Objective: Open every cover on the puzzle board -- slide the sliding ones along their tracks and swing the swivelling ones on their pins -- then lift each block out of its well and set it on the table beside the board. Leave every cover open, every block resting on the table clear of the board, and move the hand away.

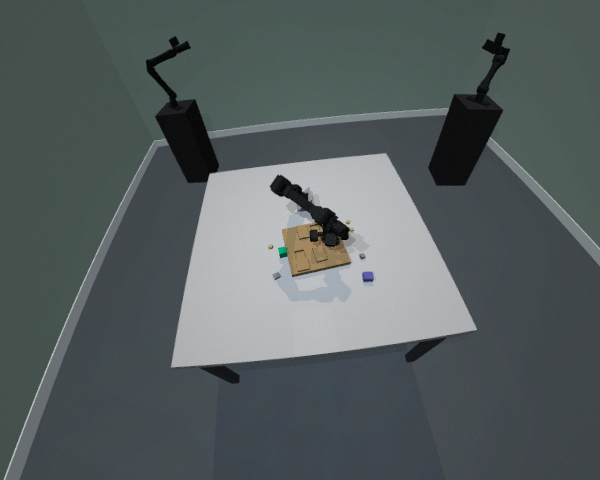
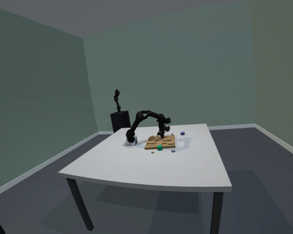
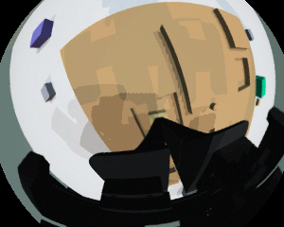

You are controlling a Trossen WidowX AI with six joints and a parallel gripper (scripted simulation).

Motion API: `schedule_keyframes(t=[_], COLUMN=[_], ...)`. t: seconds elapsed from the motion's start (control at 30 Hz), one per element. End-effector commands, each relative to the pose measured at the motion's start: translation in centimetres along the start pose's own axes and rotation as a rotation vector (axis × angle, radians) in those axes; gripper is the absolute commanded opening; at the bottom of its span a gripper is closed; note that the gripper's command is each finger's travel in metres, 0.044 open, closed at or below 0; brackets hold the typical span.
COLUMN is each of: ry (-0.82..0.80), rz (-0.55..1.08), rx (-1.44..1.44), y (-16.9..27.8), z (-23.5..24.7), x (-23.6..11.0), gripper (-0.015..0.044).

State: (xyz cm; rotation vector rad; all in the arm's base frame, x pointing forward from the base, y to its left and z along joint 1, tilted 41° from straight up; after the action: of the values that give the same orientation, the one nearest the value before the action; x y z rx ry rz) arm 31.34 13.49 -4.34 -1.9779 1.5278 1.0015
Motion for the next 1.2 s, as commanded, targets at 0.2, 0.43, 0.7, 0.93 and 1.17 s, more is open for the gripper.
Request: schedule_keyframes(t=[0.2, 0.43, 0.7, 0.93, 1.17], ry=[0.006, 0.004, 0.002, 0.004, 0.002], rz=[0.004, 0.005, 0.007, 0.006, 0.006], rx=[-0.117, -0.736, -1.51, -0.96, -1.194], y=[-0.2, -0.2, -0.2, -0.1, -0.3], z=[-0.2, -0.1, -0.1, 0.0, 0.0], x=[0.1, -0.5, -1.2, -1.2, -3.1], gripper=[0.0, 0.0, 0.0, 0.0105, 0.0144])
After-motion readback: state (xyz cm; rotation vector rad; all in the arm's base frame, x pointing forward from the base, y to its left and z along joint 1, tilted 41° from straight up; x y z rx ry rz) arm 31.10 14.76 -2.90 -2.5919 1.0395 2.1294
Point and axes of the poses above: the point midway between the two fingers, 35 mm back from their tips, its own x axis out along the fingers, its own z axis across the jaws, y = z × x, the point moved 1 cm from there along -x, back along the fingers, and after that the axes turned 14 degrees about -x, right-handed, at the moved point
